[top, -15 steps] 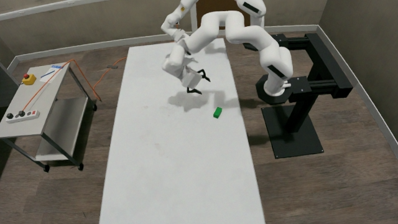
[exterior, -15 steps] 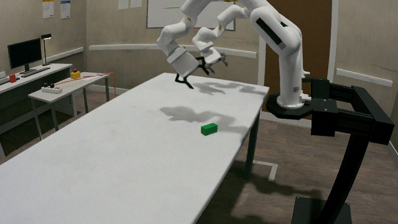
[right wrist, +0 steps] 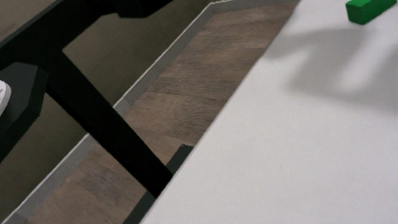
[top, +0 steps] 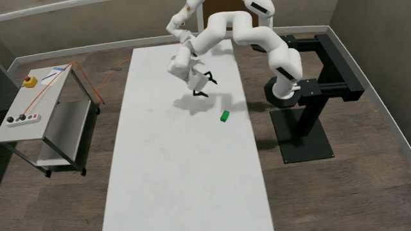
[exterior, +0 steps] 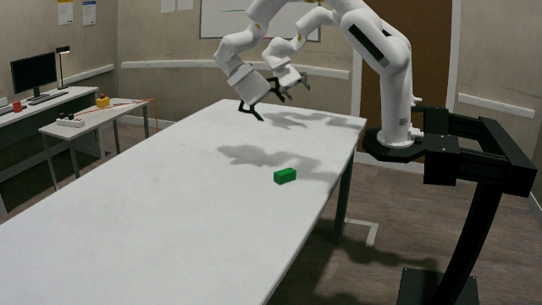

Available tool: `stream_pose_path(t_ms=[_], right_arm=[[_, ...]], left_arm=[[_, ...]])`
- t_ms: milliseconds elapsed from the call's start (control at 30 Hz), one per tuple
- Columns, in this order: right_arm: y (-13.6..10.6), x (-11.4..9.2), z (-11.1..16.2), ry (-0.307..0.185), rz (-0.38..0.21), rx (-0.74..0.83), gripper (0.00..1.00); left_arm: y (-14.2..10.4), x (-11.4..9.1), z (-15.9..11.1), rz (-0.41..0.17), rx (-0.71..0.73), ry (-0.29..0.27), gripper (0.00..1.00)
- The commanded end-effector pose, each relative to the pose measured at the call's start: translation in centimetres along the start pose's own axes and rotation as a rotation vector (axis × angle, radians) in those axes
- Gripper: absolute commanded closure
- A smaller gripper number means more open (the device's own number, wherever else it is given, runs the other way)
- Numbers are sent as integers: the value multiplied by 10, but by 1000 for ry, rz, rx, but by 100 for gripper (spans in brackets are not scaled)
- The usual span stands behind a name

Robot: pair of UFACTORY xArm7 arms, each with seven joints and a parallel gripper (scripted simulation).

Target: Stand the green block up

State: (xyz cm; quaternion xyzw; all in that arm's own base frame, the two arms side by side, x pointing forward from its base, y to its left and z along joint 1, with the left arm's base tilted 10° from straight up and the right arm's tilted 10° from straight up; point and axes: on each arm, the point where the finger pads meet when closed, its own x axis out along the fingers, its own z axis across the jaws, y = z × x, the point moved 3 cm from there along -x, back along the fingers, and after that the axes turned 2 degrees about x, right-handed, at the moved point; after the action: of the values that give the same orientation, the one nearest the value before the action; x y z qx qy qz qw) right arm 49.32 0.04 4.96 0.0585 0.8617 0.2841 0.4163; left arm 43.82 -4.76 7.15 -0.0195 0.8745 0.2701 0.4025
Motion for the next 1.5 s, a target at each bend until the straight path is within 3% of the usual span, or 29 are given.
stream_pose_path(t_ms=[0,733,1167,1467], right_arm=[[1,-2,0,-4,-3,-2,0],[-11,-16,-13,-40,-3,78,0],[-39,-47,-48,-125,4,273,0],[-75,-80,-100,-234,27,534,0]], left_arm=[[0,-2,0,-2,0,-4,0],[0,-2,0,-2,0,-4,0],[0,-2,0,-2,0,-4,0],[0,-2,0,-2,0,-4,0]])
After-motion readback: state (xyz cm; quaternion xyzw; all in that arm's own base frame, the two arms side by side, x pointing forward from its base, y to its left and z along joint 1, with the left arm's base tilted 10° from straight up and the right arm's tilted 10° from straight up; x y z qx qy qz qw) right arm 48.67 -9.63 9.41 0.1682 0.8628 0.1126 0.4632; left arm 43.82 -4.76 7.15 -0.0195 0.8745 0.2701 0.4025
